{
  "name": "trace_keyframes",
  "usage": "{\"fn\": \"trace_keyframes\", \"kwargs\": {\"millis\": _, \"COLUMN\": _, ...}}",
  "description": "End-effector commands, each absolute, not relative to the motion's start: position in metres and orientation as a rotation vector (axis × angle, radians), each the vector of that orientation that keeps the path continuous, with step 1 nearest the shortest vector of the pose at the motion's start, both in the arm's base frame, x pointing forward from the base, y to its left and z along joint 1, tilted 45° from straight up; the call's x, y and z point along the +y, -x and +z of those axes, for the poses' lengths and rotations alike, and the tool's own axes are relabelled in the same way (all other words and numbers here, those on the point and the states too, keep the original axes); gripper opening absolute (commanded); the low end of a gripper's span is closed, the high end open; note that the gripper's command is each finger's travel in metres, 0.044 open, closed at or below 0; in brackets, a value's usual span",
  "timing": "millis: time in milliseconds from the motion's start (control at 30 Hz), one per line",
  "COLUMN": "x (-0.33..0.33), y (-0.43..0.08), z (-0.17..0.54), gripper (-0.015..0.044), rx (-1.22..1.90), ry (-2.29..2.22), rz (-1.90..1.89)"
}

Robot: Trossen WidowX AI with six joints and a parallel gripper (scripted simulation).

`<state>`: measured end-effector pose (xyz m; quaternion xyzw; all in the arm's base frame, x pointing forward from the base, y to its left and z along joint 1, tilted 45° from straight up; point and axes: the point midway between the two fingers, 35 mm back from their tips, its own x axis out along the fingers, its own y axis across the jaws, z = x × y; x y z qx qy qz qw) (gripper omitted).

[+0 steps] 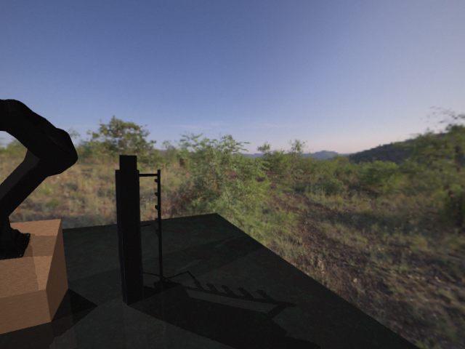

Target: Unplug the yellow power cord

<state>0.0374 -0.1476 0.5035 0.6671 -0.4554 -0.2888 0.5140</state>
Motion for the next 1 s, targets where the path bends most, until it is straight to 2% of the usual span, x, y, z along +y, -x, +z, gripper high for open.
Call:
{"fn": "trace_keyframes", "kwargs": {"millis": 0, "x": -0.148, "y": -0.037, "z": 0.504, "gripper": 0.0374, "rx": -1.094, "ry": -1.605, "rz": -0.691}}
{"fn": "trace_keyframes", "kwargs": {"millis": 267, "x": -0.150, "y": -0.040, "z": 0.515, "gripper": 0.0164, "rx": -1.077, "ry": -1.752, "rz": -0.496}}
{"fn": "trace_keyframes", "kwargs": {"millis": 967, "x": -0.176, "y": -0.053, "z": 0.543, "gripper": 0.0160, "rx": -0.940, "ry": -2.264, "rz": 0.107}}
